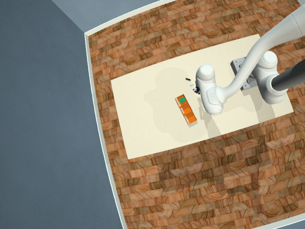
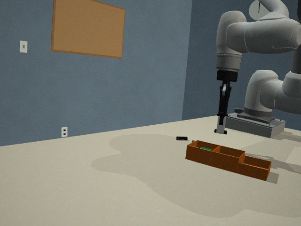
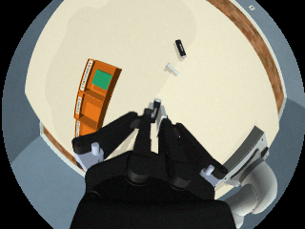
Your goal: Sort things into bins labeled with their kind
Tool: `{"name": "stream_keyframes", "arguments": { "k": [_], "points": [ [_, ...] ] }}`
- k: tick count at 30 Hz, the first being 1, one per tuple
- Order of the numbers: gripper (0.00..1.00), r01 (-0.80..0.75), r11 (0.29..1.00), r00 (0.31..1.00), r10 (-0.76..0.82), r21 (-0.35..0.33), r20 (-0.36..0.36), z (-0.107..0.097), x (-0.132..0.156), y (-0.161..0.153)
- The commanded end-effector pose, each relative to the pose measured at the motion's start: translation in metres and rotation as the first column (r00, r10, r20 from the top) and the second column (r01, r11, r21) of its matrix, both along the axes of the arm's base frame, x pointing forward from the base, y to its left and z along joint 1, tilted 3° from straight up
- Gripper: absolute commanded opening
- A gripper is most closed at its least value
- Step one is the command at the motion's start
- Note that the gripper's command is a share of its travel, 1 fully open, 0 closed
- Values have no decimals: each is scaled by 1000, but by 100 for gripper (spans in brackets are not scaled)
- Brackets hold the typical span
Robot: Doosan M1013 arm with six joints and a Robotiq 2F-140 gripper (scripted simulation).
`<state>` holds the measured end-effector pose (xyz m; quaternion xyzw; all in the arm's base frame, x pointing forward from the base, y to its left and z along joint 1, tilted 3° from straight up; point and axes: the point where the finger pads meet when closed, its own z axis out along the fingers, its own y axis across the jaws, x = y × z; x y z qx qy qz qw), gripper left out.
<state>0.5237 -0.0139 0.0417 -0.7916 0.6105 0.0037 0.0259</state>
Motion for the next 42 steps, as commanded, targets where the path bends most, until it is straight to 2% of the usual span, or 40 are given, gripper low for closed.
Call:
{"name": "stream_keyframes", "arguments": {
  "k": [1, 9, 34, 36, 40, 42],
  "points": [
    [5, 0, 1000, 1000, 0, 0, 0, 0, 0, 0],
    [5, 0, 1000, 1000, 0, 0, 0, 7, 0, 0],
    [5, 0, 1000, 1000, 0, 0, 0, 14, 84, 109],
    [5, 0, 1000, 1000, 0, 0, 0, 14, 84, 109],
    [5, 181, 983, 983, -181, 4, -9, 15, 98, 128],
    [5, 183, 983, 983, -183, 4, -9, 16, 106, 138]
  ]
}}
